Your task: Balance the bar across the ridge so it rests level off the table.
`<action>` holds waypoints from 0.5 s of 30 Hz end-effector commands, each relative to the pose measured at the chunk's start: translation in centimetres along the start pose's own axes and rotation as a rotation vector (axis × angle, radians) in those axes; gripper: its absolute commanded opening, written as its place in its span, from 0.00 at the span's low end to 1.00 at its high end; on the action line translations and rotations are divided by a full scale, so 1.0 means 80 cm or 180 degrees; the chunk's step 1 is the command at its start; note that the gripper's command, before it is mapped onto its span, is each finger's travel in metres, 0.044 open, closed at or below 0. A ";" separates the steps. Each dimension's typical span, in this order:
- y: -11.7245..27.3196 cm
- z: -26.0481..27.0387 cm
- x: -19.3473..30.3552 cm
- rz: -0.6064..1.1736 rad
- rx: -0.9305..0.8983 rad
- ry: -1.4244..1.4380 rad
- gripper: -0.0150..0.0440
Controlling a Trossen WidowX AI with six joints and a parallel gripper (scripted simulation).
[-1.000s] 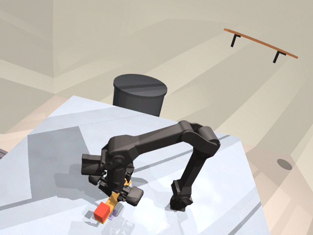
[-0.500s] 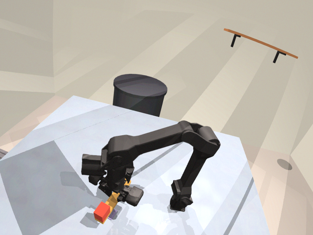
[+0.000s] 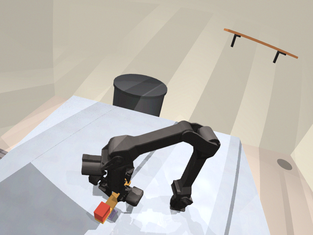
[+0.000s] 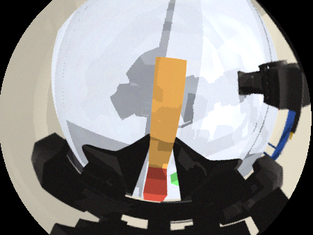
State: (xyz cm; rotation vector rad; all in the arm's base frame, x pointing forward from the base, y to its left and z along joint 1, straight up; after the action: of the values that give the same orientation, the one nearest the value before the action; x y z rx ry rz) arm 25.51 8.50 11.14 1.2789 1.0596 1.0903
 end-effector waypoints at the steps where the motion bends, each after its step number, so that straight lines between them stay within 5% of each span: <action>1: -0.002 0.000 0.000 0.0007 0.0000 -0.0003 0.25; 15: -0.001 0.000 0.000 0.0007 0.0000 -0.0003 0.25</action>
State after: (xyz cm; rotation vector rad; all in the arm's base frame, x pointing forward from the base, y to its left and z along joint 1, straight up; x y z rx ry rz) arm 25.51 8.49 11.10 1.2790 1.0582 1.0907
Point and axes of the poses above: the point midway between the two fingers, 35 mm back from their tips, its own y axis back along the fingers, its own z axis across the jaws, x = y × z, the point moved 1 cm from there along y, back along the fingers, and after that the axes turned 3 degrees about y, right-handed, at the moved point
